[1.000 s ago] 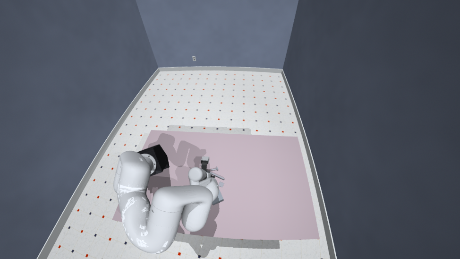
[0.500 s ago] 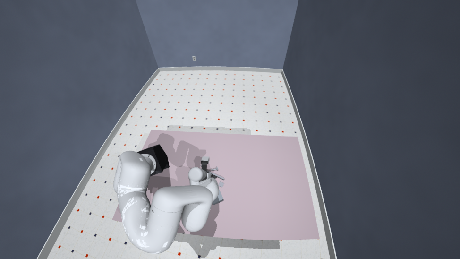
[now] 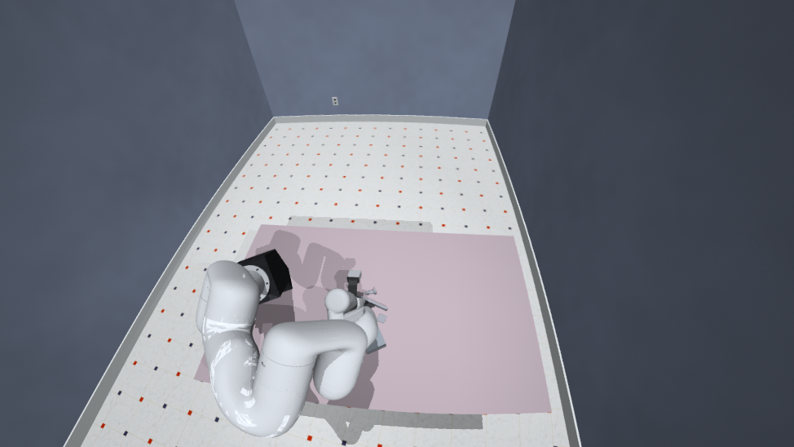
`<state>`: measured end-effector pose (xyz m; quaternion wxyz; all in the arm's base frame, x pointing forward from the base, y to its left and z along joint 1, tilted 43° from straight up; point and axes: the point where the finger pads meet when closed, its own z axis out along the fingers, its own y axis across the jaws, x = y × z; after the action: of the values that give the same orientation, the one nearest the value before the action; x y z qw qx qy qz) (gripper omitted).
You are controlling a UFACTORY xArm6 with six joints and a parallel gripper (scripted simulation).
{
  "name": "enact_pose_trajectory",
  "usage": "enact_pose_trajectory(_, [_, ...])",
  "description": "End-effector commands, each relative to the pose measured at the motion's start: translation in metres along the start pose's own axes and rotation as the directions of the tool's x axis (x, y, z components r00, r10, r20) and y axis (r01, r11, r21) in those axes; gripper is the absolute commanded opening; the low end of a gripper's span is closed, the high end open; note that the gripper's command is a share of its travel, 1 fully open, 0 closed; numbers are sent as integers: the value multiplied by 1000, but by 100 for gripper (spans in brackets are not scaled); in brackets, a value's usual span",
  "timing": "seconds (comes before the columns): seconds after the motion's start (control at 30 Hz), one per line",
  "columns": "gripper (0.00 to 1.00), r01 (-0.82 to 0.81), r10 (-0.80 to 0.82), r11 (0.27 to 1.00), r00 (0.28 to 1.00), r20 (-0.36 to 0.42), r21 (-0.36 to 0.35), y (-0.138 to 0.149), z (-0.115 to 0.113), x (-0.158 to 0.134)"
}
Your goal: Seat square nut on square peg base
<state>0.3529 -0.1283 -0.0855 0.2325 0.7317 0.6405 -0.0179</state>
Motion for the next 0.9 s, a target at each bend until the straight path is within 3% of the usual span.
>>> enact_pose_trajectory(0.0, [100, 1, -1, 1000, 1000, -1, -1, 1, -1, 1])
enact_pose_trajectory(0.87, [100, 1, -1, 1000, 1000, 4, -4, 4, -31, 24])
